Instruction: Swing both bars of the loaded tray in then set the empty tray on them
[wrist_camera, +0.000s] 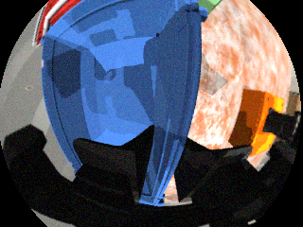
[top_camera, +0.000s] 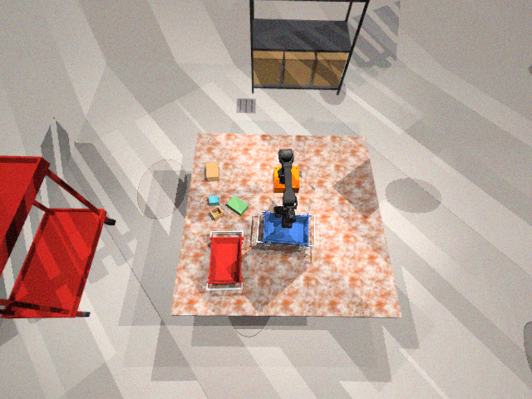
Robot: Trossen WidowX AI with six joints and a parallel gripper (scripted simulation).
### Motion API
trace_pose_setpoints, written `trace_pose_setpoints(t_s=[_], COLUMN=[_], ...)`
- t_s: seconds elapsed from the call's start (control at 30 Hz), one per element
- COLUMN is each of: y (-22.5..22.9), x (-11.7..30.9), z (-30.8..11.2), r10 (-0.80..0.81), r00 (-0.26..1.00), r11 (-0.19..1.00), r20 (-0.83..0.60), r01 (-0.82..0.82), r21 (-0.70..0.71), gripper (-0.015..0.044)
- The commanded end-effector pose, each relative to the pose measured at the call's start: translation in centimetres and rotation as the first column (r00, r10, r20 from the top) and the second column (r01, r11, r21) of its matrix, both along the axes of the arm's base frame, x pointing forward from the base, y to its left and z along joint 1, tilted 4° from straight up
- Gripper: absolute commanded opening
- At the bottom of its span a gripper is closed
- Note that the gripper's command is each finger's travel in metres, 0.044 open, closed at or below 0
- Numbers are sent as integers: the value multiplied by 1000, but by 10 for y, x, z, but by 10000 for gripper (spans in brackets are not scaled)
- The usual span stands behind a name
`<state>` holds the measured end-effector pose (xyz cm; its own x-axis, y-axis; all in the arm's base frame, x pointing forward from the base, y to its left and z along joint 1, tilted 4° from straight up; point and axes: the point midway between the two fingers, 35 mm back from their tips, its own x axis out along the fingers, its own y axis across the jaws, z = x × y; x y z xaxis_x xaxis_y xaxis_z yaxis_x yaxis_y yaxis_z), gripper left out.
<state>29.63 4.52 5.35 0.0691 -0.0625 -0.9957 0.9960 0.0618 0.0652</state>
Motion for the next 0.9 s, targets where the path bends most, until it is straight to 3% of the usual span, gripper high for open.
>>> trace_pose_setpoints(t_s=[0.0, 0.87], y=[-1, 0], x=[-6, -1], z=[-7, -2], r10=[2, 0], r00=[999, 1000], r11=[1000, 1000], r20=[-34, -8], r01=[-2, 0], r21=[-1, 0], gripper=[0, 0])
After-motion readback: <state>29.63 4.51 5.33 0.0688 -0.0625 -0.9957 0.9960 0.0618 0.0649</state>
